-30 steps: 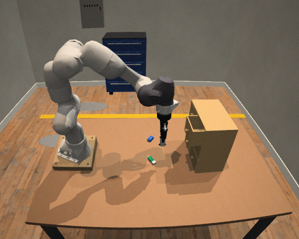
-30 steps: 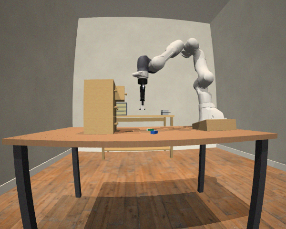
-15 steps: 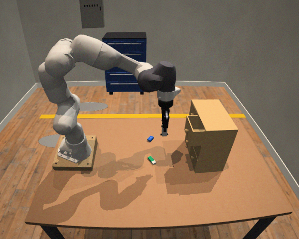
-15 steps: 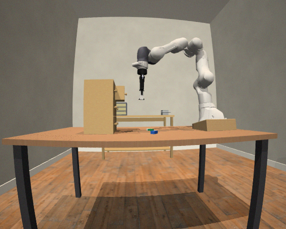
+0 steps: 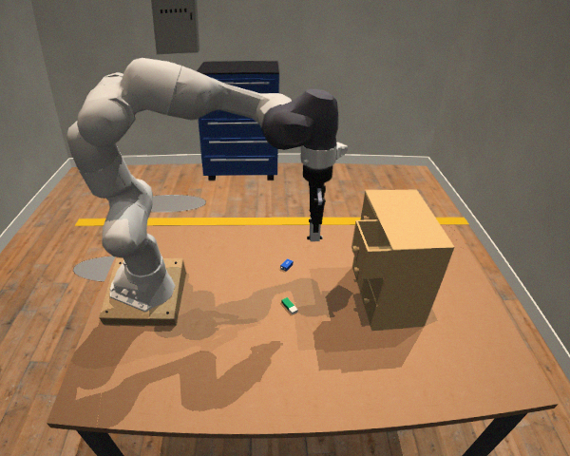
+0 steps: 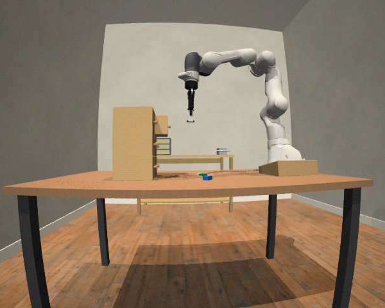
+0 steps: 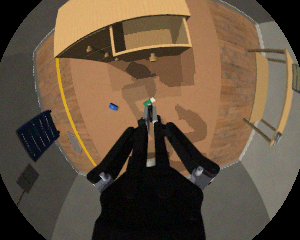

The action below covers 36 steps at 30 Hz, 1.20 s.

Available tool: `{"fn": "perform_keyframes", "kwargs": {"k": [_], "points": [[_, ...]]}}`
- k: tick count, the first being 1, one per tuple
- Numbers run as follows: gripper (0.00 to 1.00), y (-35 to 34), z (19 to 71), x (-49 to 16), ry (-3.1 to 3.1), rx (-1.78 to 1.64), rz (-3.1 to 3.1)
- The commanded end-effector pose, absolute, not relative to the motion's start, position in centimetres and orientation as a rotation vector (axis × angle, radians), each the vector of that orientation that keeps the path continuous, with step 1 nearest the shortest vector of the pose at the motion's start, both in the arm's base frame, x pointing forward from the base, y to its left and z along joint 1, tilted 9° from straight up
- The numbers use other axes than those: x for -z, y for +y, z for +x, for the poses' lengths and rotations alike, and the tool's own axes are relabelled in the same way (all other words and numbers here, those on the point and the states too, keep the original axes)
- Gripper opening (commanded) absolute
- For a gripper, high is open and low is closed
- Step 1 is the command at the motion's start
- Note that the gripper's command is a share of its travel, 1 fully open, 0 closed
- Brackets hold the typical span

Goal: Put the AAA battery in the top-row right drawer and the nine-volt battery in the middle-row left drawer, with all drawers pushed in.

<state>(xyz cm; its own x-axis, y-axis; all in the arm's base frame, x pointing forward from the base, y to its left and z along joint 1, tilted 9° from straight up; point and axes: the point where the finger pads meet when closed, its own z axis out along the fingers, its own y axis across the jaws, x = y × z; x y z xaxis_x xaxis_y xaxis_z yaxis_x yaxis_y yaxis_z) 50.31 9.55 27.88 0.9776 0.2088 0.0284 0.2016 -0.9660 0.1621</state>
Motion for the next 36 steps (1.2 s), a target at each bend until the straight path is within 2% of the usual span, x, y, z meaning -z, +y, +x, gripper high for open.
{"fn": "perform_keyframes", "kwargs": {"k": [1,18,36], "points": [[0.03,9.7,49.3,-29.0,0.321,-0.023,2.963],[0.03,10.3,49.2,-32.7,0.321,-0.023,2.963],[0.03,10.4,49.2,-33.5,0.321,-0.023,2.963]]}}
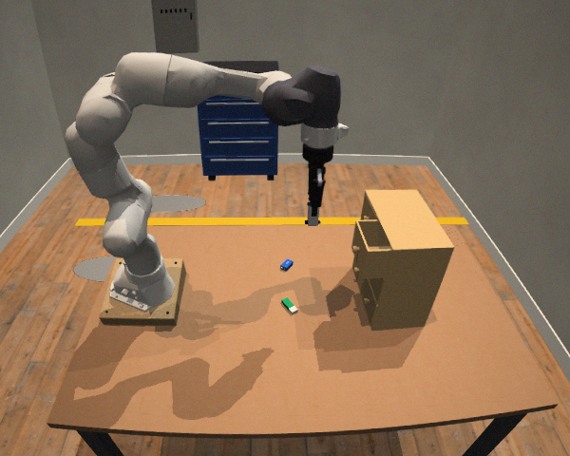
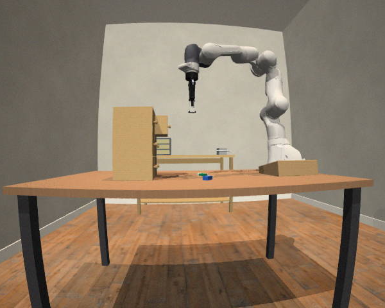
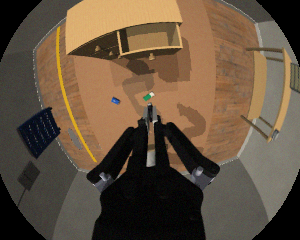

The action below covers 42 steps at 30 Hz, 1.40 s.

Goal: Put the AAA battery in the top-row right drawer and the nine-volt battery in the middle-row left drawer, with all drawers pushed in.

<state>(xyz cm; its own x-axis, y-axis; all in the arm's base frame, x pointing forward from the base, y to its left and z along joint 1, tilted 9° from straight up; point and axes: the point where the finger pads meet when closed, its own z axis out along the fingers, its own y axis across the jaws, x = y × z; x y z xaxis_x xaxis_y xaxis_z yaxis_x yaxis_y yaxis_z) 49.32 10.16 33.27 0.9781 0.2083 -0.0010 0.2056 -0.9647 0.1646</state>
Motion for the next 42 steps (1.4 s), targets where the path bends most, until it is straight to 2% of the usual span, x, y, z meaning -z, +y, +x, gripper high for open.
{"fn": "perform_keyframes", "kwargs": {"k": [1,42], "points": [[0.03,10.4,49.2,-33.5,0.321,-0.023,2.963],[0.03,6.4,50.6,-34.1,0.200,-0.146,2.873]]}}
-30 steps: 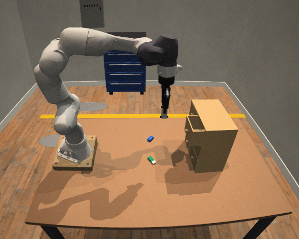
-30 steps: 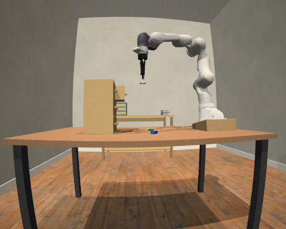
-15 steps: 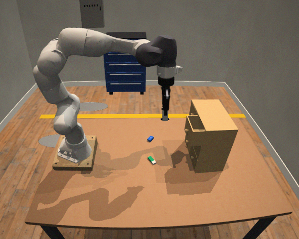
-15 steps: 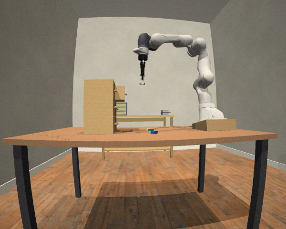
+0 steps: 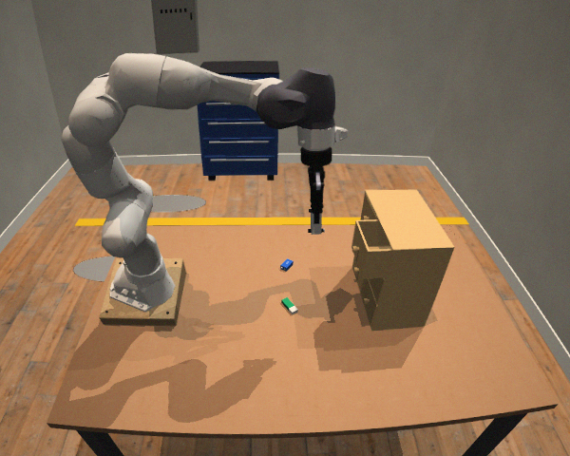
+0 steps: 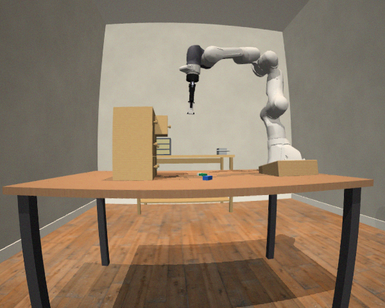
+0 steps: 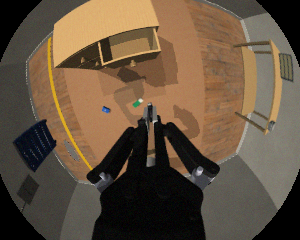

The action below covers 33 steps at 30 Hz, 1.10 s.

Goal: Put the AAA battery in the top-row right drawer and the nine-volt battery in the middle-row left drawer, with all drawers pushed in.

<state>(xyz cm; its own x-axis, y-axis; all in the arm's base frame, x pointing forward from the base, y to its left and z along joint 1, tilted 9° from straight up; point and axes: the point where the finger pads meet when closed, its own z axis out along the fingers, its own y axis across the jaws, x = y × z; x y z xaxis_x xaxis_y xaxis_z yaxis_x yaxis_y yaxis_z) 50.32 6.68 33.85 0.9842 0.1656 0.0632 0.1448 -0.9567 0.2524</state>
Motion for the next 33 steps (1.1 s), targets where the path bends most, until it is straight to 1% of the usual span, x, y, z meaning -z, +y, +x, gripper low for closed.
{"fn": "perform_keyframes", "kwargs": {"k": [1,11,12,28,29,33], "points": [[0.03,6.4,50.6,-34.1,0.200,-0.146,2.873],[0.03,6.4,50.6,-34.1,0.200,-0.146,2.873],[0.03,4.8,51.2,-34.4,0.153,-0.201,2.834],[0.03,4.8,51.2,-34.4,0.153,-0.201,2.834],[0.03,2.9,51.9,-34.9,0.102,-0.270,2.786],[0.03,2.9,51.9,-34.9,0.102,-0.270,2.786]]}}
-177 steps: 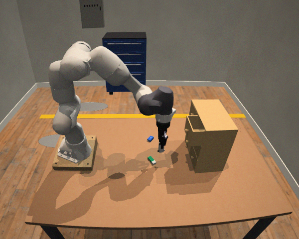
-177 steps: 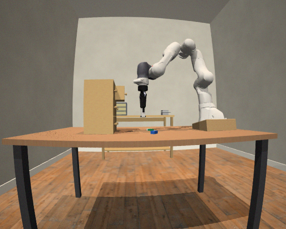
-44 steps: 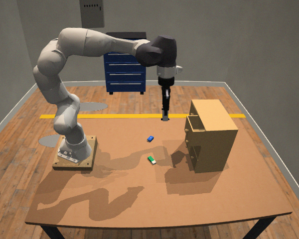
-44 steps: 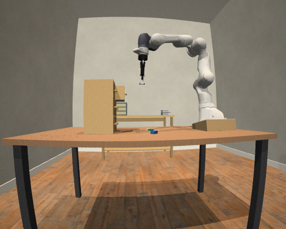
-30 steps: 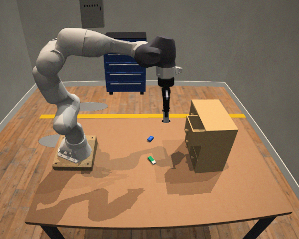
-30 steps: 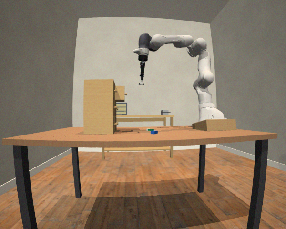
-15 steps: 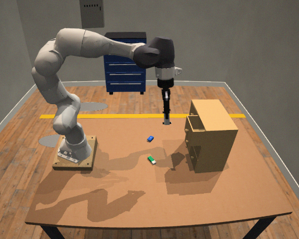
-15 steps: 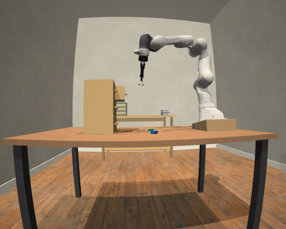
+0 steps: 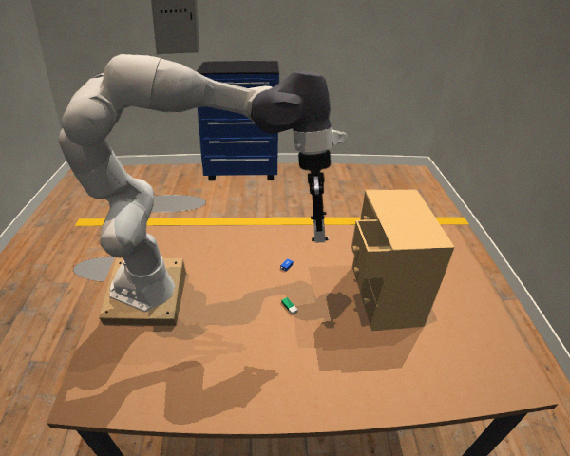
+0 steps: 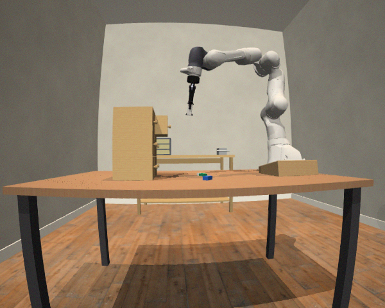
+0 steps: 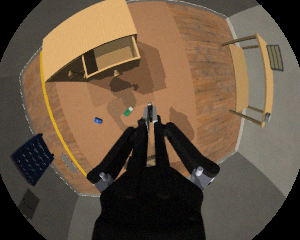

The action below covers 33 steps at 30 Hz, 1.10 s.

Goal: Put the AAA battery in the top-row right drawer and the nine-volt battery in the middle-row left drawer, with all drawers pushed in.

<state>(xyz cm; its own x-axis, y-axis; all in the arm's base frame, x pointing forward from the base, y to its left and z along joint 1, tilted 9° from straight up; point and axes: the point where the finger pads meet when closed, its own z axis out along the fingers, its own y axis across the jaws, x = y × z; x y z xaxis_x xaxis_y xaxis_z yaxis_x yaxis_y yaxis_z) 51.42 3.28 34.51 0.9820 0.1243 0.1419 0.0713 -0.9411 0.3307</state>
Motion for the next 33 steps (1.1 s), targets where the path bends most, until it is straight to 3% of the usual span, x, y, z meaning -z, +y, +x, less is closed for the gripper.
{"fn": "perform_keyframes", "kwargs": {"k": [1,33], "points": [[0.03,2.9,51.9,-34.9,0.102,-0.270,2.786],[0.03,-1.0,53.5,-36.2,0.002,-0.443,2.673]]}}
